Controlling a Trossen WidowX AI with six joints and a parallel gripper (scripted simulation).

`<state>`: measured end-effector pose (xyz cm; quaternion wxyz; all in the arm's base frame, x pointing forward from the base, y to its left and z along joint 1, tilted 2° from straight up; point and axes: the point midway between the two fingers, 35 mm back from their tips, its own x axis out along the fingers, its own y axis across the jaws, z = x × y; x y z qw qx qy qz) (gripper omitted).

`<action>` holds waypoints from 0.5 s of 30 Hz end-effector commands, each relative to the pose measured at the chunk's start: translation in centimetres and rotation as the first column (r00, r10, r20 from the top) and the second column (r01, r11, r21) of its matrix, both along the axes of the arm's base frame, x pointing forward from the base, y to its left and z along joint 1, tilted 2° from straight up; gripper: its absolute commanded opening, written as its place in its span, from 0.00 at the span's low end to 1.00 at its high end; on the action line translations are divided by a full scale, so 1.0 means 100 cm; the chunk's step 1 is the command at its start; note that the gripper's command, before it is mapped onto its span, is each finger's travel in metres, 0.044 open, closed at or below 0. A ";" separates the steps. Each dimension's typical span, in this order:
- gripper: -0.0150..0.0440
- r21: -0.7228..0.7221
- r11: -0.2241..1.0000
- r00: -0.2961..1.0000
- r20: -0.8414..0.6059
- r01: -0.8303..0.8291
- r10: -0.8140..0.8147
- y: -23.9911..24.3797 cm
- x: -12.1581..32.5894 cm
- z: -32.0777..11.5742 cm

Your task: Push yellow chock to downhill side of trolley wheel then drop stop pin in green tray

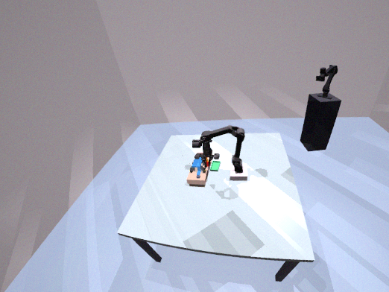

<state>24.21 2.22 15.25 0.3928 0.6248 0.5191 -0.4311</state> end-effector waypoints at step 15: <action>0.25 0.001 1.000 1.000 -0.005 -0.004 0.004 -0.068 -0.010 -0.015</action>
